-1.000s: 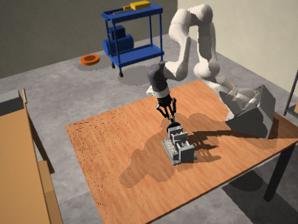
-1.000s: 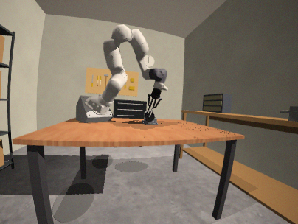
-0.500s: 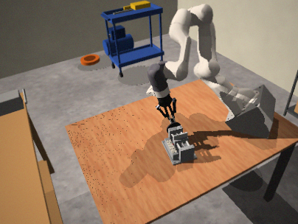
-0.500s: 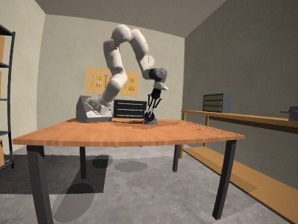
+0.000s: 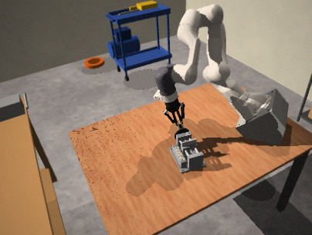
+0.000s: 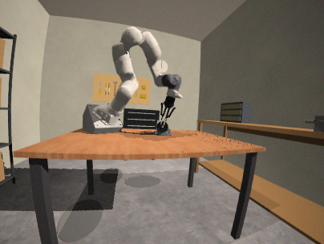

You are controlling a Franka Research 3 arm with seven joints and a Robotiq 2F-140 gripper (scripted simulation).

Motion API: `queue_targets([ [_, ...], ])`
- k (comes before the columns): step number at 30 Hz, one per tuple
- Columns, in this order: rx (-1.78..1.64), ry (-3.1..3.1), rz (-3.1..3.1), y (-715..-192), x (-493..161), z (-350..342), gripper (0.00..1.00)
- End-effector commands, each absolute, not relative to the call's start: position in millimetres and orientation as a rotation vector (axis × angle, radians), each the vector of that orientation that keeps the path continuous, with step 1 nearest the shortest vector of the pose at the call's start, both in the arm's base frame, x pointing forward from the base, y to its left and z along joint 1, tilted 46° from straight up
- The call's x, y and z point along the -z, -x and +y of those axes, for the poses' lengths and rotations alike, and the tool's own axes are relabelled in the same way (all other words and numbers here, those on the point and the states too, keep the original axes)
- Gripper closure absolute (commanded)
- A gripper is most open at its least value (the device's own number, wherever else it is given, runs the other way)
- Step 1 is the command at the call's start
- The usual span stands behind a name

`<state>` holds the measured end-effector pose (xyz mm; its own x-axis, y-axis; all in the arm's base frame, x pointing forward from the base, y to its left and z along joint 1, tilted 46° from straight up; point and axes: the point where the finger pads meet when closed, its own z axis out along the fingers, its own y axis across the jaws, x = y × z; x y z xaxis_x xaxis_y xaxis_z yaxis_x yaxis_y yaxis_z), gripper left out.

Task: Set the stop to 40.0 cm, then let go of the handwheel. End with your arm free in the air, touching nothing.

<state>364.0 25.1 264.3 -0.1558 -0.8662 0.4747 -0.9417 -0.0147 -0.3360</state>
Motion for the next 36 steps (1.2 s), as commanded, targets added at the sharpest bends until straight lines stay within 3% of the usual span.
queue_targets([
  [1,-0.897,-1.947,-2.113,-360.9,-260.9,24.1,0.96],
  [36,-0.897,-1.947,-2.113,-354.1,-254.4,21.8,0.96],
])
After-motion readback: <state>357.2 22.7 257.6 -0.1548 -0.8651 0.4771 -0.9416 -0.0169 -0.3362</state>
